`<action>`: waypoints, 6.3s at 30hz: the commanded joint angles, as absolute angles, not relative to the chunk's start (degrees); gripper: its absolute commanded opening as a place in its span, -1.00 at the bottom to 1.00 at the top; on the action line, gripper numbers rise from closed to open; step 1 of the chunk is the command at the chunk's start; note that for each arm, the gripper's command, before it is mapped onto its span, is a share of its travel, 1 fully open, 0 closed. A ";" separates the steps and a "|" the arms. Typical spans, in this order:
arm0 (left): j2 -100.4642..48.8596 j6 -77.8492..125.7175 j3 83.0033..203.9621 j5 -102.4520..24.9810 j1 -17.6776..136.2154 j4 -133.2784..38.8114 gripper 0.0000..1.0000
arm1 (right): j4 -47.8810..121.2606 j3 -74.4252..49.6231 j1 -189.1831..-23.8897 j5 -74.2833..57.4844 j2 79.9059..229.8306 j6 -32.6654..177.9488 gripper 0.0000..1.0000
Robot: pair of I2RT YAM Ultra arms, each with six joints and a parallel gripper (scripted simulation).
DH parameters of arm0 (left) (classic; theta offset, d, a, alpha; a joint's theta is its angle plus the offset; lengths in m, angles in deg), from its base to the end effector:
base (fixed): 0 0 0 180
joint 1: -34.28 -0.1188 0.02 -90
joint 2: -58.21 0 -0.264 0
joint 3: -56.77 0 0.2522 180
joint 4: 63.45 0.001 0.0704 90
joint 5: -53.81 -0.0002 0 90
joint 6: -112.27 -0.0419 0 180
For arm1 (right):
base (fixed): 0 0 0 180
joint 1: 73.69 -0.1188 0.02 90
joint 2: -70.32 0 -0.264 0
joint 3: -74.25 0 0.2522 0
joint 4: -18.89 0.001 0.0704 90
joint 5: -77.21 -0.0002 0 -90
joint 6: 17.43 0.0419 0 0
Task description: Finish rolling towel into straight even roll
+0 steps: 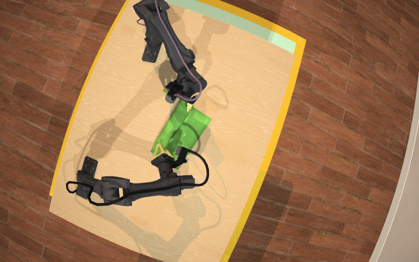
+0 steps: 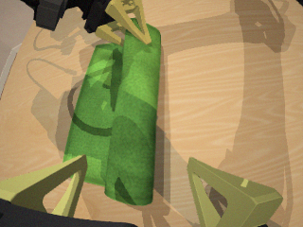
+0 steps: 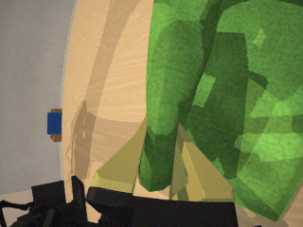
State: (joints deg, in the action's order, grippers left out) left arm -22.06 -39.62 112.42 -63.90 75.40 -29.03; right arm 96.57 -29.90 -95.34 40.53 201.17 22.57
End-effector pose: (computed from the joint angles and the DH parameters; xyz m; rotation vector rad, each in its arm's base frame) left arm 0.1835 -0.1848 0.1817 2.0531 1.4157 -0.4794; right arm 0.3535 0.1776 0.1128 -1.4868 2.3609 1.4415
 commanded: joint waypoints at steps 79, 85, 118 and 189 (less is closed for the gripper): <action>-31.75 -42.21 106.34 -65.11 74.83 -48.51 -0.39 | 100.42 -32.04 -95.10 40.55 202.31 20.67 0.31; -31.77 -42.21 106.39 -65.13 74.82 -48.42 -0.39 | 101.37 -32.59 -94.98 40.57 202.10 20.50 0.70; -51.04 -41.49 137.09 -78.14 69.26 -3.70 -0.39 | 98.62 -29.09 -91.79 32.31 189.31 15.82 0.79; -76.23 -50.41 163.95 -84.23 66.88 32.35 -0.39 | 24.02 21.82 -110.51 1.18 165.53 28.10 0.02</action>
State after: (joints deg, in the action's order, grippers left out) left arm -75.41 -49.65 163.17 -83.79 67.18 32.06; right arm 25.56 21.25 -110.03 1.50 165.26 27.53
